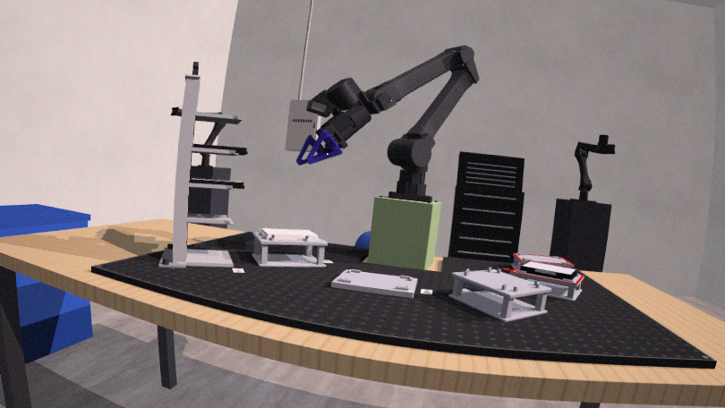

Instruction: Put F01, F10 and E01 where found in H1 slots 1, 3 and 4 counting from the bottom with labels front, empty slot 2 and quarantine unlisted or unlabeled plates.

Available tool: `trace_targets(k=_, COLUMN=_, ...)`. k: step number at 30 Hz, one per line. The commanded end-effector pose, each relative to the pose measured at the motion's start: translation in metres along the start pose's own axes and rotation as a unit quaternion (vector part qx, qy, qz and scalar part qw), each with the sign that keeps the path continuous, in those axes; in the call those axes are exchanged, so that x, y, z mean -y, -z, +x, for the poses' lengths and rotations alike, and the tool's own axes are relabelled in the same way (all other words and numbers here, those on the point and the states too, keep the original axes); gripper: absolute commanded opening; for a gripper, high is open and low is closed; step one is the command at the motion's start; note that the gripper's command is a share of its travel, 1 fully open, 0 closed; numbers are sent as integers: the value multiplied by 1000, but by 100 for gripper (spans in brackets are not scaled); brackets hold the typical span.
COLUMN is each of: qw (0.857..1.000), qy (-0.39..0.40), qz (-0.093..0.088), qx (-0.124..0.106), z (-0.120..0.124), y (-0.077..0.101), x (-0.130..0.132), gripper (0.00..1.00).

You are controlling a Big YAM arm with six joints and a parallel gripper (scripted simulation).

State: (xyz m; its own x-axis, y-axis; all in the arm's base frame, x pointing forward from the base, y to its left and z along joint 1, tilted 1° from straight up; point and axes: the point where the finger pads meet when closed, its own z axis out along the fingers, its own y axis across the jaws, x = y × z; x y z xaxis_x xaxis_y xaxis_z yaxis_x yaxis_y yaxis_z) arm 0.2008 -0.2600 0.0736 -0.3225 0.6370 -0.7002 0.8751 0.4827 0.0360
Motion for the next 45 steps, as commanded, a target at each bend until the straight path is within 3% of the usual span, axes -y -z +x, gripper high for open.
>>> trace_targets(k=1, qw=1000, qy=17, qz=1, qx=9, z=-6, y=-3, x=7, gripper=100)
trace_targets(k=3, qw=1000, qy=17, qz=1, qx=9, z=-8, y=-4, x=14, gripper=100)
trace_targets(k=9, qw=999, qy=17, qz=0, qx=35, z=-44, y=-3, x=27, gripper=100)
trace_targets(k=10, qw=1000, qy=17, qz=1, qx=9, z=-9, y=-10, x=29, gripper=100)
trace_targets(k=12, qw=1000, qy=25, qz=-6, qx=9, z=-4, y=-14, x=22, gripper=100)
trace_targets(k=41, qw=1000, qy=20, qz=-3, qx=6, z=59, y=-73, x=26, gripper=100)
trace_targets(k=45, qw=1000, qy=20, qz=-4, qx=20, z=50, y=-70, x=25, gripper=100)
